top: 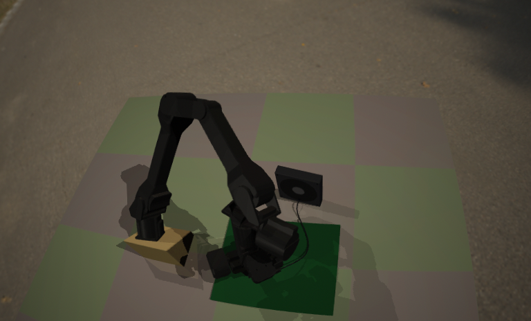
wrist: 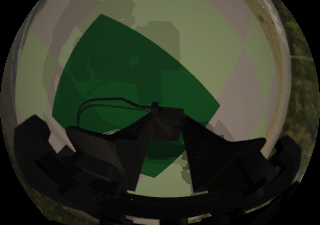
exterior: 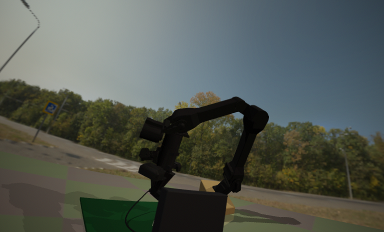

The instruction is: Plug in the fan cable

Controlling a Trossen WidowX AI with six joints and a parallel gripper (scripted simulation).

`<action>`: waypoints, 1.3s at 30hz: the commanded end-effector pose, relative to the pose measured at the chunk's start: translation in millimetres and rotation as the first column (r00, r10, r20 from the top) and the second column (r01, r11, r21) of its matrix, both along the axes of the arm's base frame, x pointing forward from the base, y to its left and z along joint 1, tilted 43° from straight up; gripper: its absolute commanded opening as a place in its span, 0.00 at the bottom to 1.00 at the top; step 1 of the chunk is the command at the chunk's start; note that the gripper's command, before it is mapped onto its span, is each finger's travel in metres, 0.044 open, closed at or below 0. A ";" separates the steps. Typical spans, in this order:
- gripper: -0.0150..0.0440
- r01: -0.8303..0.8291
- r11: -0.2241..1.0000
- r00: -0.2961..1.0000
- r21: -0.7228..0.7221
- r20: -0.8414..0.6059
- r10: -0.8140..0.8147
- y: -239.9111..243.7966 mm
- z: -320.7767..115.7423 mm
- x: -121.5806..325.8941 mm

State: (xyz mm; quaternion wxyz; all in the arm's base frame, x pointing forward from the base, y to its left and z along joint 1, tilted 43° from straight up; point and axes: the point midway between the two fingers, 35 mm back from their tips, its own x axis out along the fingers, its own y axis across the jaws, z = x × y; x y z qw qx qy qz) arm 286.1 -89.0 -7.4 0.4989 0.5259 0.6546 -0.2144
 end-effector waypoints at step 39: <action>0.25 0.074 0.828 0.997 -0.556 0.046 -0.058 15.7 -21.2 -4.7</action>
